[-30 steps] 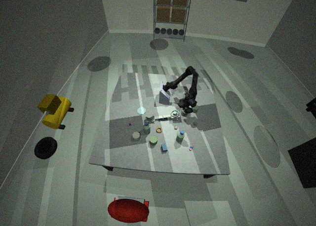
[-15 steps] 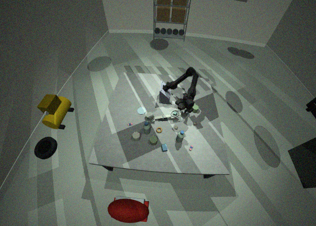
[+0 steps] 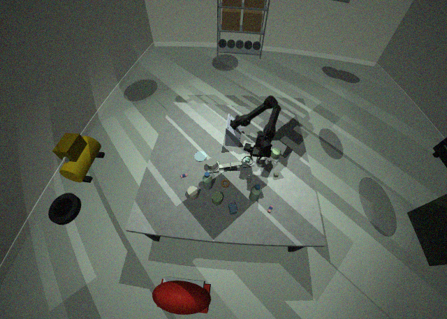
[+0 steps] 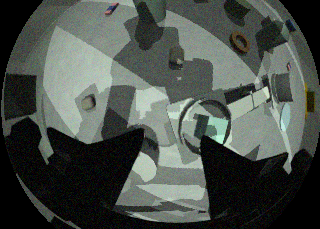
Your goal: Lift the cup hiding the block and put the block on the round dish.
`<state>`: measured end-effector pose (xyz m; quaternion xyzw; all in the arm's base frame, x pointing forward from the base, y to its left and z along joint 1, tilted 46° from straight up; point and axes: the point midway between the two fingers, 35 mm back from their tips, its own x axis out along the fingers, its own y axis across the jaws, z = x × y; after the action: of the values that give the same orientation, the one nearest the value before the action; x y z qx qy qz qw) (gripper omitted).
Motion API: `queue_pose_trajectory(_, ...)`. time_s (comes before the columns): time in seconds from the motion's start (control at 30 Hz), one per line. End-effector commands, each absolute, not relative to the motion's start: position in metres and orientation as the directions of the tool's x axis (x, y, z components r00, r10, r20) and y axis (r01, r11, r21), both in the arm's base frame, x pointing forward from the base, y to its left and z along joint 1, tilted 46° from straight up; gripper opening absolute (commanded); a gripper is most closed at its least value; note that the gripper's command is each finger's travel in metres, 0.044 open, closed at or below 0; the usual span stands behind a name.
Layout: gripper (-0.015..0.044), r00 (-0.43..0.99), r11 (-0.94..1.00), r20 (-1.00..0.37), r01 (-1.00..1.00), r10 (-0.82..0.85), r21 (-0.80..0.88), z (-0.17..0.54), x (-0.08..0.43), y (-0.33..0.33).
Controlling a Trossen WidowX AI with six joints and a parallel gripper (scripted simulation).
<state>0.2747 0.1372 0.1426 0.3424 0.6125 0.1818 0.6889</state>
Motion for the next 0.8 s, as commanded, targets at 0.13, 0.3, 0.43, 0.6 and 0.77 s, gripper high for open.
queue_pose_trajectory(0.13, 0.026, 0.144, 0.74, -0.726, -0.116, 0.672, 0.662, 0.134, 0.276, 0.129)
queue_pose_trajectory(0.3, 0.026, 0.122, 0.727, -0.728, -0.282, 0.675, 0.626, 0.13, 0.276, 0.123)
queue_pose_trajectory(0.43, 0.026, 0.105, 0.696, -0.728, -0.41, 0.678, 0.589, 0.127, 0.276, 0.119)
queue_pose_trajectory(0.6, 0.026, 0.085, 0.635, -0.726, -0.559, 0.683, 0.532, 0.123, 0.276, 0.115)
queue_pose_trajectory(0.77, 0.026, 0.065, 0.552, -0.722, -0.692, 0.689, 0.465, 0.12, 0.276, 0.11)
